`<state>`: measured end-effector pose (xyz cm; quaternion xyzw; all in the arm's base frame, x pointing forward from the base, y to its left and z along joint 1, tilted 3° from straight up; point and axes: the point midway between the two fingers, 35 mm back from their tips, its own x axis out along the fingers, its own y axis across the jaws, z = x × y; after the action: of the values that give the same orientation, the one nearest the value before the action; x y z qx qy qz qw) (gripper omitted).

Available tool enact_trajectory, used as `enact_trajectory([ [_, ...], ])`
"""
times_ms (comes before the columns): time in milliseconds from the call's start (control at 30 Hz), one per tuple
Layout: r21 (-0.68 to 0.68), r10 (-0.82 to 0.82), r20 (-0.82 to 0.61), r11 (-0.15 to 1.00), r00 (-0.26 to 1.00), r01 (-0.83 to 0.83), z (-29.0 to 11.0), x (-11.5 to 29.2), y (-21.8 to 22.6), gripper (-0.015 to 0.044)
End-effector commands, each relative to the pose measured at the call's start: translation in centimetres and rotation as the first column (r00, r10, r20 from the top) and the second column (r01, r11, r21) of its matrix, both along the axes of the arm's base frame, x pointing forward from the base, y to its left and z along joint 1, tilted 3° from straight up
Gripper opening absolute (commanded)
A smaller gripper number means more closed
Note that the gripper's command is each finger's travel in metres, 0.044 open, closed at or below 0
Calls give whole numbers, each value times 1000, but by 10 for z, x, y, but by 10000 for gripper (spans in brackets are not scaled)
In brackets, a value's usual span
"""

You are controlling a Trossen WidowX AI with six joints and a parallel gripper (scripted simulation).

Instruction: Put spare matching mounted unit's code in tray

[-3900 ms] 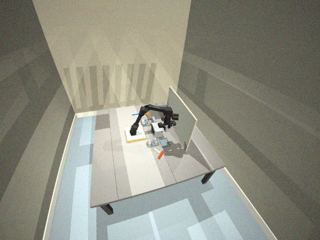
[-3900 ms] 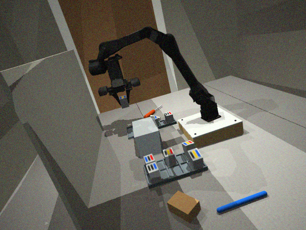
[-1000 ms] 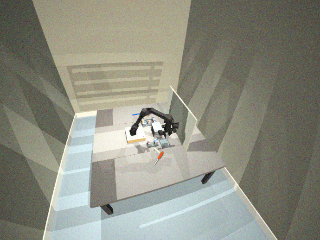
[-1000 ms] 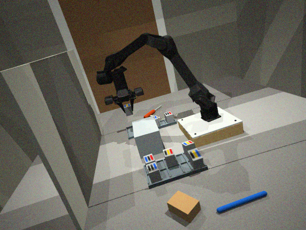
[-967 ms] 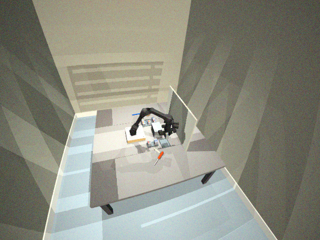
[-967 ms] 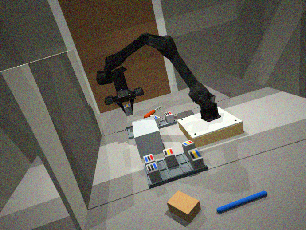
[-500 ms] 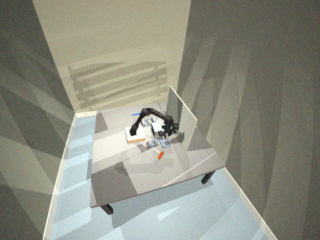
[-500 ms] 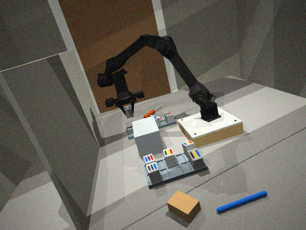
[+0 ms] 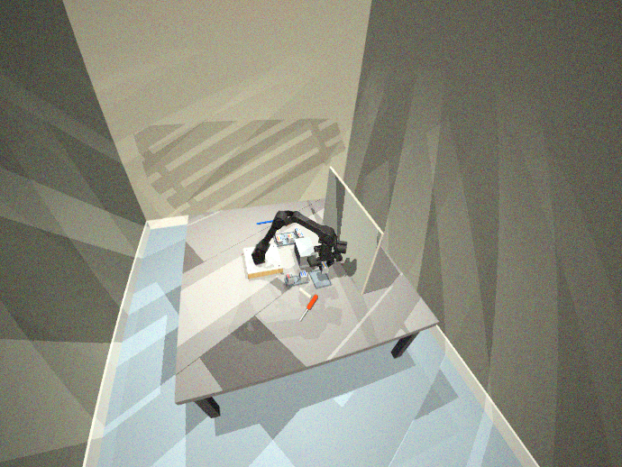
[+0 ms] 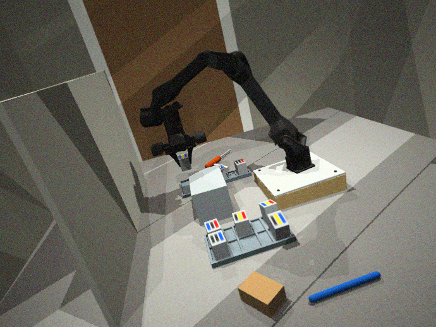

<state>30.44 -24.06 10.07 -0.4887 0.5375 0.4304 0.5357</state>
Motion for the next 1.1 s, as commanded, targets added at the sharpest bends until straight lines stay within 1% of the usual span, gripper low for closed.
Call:
enact_trajectory([
  [0,5,6,-2,1000,1000,-6,-5,0,1,0],
  [1067,5,6,-2,1000,1000,-6,-30,-1,1,0],
])
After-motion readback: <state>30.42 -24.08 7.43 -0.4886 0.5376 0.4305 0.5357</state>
